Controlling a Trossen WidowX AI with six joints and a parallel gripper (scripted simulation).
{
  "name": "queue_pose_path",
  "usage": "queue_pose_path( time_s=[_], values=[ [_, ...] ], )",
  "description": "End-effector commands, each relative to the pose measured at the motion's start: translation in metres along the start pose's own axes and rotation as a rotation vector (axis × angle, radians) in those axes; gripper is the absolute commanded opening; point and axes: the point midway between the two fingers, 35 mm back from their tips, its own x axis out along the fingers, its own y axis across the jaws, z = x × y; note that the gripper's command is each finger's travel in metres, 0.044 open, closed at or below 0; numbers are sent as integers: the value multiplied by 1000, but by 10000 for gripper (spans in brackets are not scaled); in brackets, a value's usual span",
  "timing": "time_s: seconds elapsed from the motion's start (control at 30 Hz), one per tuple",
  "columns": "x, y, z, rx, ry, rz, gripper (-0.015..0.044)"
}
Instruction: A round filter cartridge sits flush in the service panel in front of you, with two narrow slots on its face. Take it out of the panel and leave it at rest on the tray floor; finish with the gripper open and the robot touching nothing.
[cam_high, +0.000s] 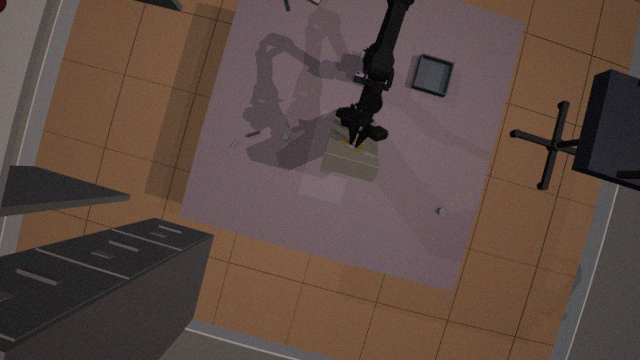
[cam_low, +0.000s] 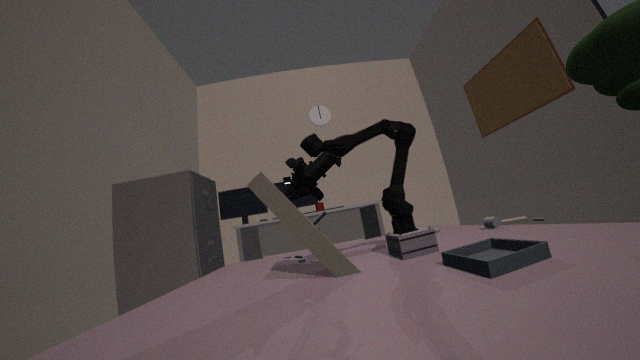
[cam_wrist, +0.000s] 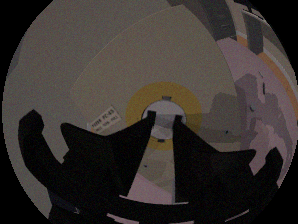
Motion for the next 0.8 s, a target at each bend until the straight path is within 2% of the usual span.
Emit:
queue_pose_path(
  time_s=[0.0,0.77],
  values=[
    [2,0,0,4,-3,0,104],
    [13,0,1,4,-3,0,104]
  ],
)
